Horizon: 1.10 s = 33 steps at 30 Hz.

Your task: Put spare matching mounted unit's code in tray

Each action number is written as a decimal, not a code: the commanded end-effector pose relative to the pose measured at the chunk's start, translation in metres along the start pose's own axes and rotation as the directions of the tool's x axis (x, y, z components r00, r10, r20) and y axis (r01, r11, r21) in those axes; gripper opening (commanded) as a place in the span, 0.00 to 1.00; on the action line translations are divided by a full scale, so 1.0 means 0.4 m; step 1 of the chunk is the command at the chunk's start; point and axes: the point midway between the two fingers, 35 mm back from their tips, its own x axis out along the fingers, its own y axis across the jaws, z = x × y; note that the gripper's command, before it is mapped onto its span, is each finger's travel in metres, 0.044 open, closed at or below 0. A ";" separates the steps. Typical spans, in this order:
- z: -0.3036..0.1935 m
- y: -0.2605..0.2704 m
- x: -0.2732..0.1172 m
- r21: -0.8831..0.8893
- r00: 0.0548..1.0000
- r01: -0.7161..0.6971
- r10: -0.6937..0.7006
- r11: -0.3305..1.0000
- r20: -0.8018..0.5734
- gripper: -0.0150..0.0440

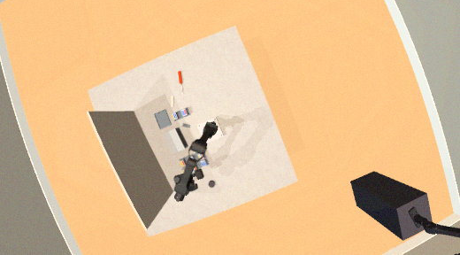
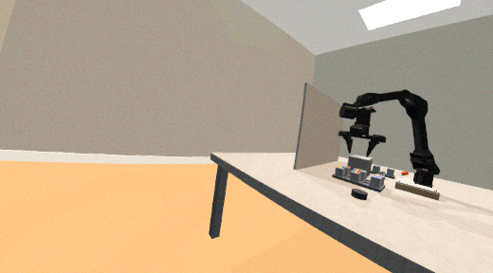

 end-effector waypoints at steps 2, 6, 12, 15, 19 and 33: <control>-0.010 0.009 0.074 -0.010 1.000 -0.011 0.011 1.000 -0.006 0.76; -0.010 0.009 0.074 -0.010 1.000 -0.011 0.011 1.000 -0.006 0.76; -0.010 0.009 0.076 -0.010 1.000 -0.011 0.011 1.000 -0.006 0.76; -0.010 0.008 0.084 -0.010 1.000 -0.011 0.011 1.000 -0.006 0.76; -0.008 0.007 0.100 -0.010 1.000 -0.011 0.011 1.000 -0.006 0.76; -0.006 0.005 0.158 -0.010 1.000 -0.011 0.011 1.000 -0.006 0.76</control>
